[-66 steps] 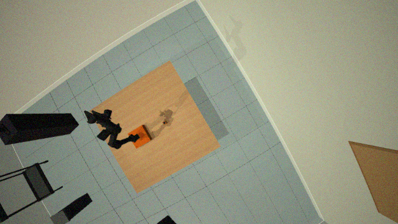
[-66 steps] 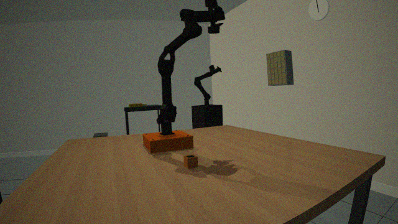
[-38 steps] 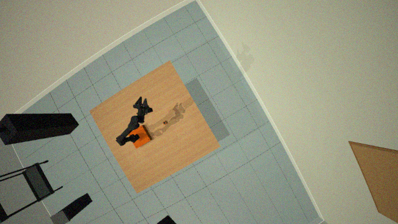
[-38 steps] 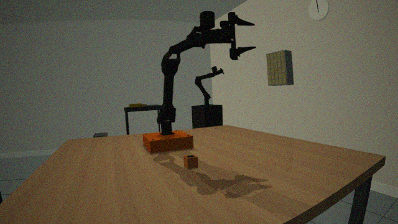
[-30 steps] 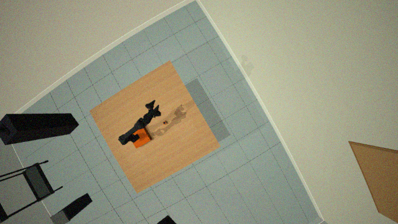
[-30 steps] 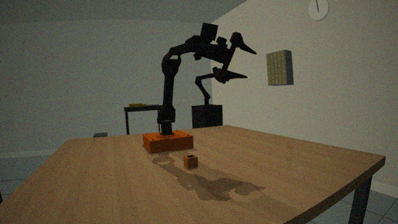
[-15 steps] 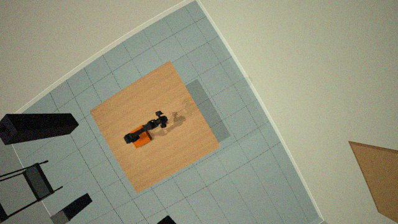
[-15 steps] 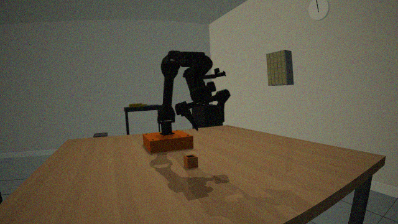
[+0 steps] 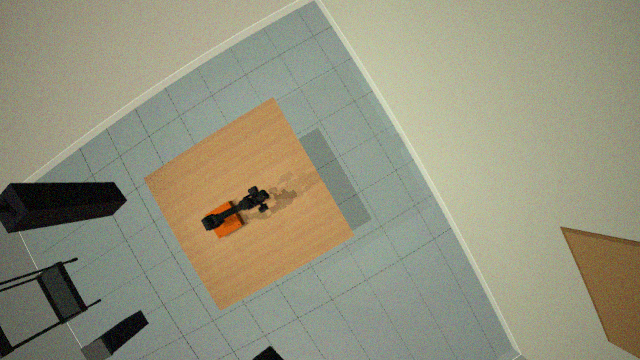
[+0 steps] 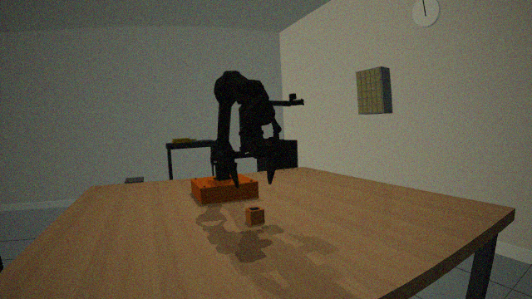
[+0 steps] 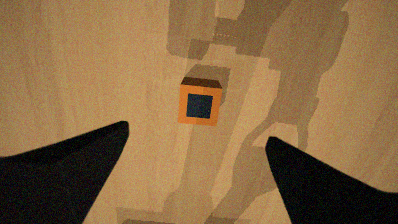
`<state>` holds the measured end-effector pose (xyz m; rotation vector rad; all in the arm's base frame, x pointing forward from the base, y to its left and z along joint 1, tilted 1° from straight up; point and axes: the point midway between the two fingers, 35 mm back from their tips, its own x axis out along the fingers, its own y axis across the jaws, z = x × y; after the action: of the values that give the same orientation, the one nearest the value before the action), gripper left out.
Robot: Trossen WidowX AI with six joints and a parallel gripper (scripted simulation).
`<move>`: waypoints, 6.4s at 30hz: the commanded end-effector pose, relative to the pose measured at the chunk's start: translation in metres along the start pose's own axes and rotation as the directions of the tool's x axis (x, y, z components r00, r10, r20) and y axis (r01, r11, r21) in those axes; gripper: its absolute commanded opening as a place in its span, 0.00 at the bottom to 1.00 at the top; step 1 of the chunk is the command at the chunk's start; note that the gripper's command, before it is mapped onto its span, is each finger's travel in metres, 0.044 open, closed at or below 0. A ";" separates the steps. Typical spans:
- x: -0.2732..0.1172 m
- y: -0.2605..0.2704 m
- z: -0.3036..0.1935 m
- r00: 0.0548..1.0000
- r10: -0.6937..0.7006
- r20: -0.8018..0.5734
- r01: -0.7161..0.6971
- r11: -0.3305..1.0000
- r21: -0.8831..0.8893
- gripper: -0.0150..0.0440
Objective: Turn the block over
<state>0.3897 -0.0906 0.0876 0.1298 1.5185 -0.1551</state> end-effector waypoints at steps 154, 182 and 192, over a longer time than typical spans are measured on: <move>0.088 -0.001 -0.012 0.504 0.004 0.863 0.006 1.000 -0.009 0.25; 0.088 -0.001 -0.012 0.504 0.004 0.863 0.006 1.000 -0.009 0.92; 0.088 -0.001 -0.012 0.504 0.004 0.863 0.006 1.000 -0.009 1.00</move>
<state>0.3822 -0.0919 -0.0004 0.0188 0.4814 -0.1794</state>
